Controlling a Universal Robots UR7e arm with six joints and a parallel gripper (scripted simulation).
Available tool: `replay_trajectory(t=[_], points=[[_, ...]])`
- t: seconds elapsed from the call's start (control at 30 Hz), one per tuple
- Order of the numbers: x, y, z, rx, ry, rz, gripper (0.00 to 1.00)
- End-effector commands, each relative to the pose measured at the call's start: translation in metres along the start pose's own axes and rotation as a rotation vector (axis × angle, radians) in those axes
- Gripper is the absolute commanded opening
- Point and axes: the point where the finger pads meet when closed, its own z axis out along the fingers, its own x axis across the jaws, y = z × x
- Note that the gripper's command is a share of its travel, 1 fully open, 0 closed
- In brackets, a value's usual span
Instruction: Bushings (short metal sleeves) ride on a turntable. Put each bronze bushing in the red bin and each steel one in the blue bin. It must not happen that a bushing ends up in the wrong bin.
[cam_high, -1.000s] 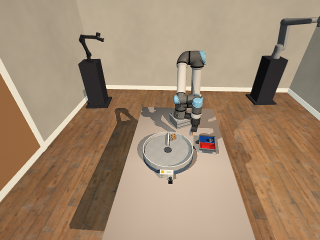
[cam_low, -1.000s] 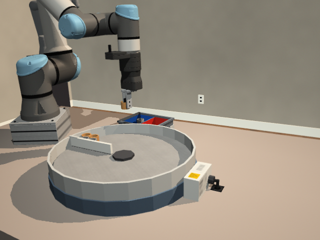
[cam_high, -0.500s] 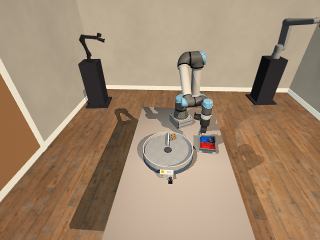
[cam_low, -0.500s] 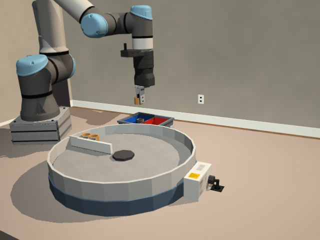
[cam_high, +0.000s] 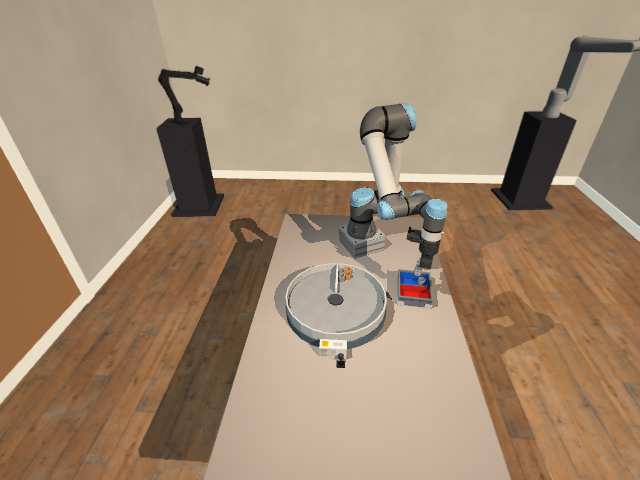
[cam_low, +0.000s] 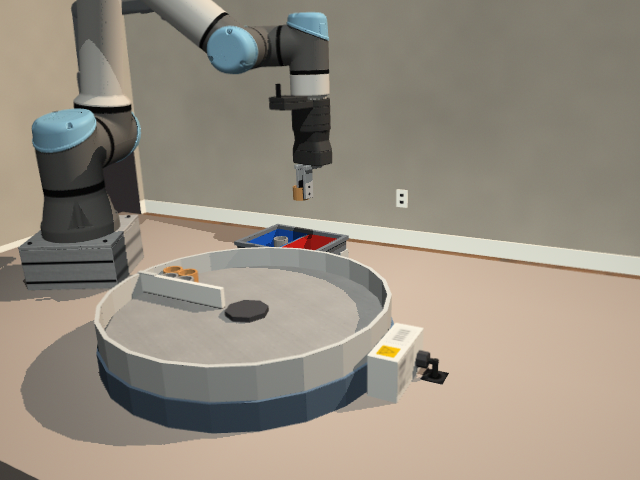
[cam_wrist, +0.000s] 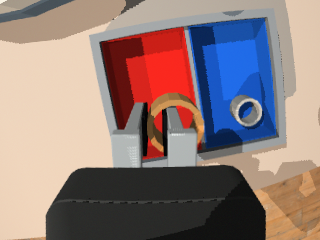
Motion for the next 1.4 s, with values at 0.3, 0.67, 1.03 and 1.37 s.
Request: replay_trajectory(t=[0.3,0.67,1.03,1.37], points=[[0.004,0.038,0.000,0.002,-0.001,0.001,0.00],[0.004,0.038,0.000,0.001,-0.001,0.002,0.00],[0.004,0.038,0.000,0.001,-0.001,0.002,0.00],[0.004,0.038,0.039,0.001,-0.001,0.002,0.00]])
